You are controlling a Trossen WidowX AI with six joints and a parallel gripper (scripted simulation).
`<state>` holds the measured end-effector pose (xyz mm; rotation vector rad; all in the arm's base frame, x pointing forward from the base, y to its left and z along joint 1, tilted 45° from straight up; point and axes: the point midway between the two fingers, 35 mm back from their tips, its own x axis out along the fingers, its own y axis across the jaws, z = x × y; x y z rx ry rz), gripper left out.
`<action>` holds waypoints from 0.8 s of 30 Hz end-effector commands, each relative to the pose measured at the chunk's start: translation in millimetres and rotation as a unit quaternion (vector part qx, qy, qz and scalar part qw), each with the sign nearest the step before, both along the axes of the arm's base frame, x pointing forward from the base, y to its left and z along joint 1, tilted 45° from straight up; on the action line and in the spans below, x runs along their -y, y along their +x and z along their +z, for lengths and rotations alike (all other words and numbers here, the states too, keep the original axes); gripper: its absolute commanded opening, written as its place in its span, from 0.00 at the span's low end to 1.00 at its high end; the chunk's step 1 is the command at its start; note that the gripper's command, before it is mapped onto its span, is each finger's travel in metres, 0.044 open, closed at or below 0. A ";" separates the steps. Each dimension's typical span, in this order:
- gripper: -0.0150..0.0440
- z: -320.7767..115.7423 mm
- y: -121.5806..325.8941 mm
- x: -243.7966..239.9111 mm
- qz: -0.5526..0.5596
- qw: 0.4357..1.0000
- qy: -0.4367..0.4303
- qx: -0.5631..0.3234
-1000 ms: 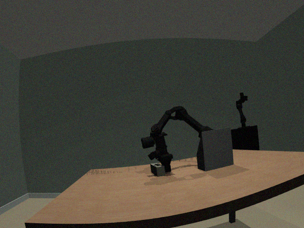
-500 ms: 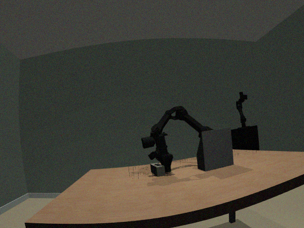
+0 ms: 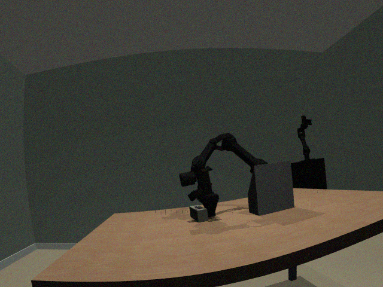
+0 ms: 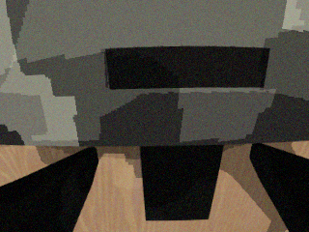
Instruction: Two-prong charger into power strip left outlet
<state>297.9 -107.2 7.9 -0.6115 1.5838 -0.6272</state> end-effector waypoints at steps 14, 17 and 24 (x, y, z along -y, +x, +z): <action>1.00 0.6 -5.9 0.1 0.003 1.000 0.000 0.005; 1.00 0.6 -6.7 0.1 0.003 1.000 0.000 0.006; 1.00 0.9 -11.4 0.1 0.003 1.000 0.000 0.006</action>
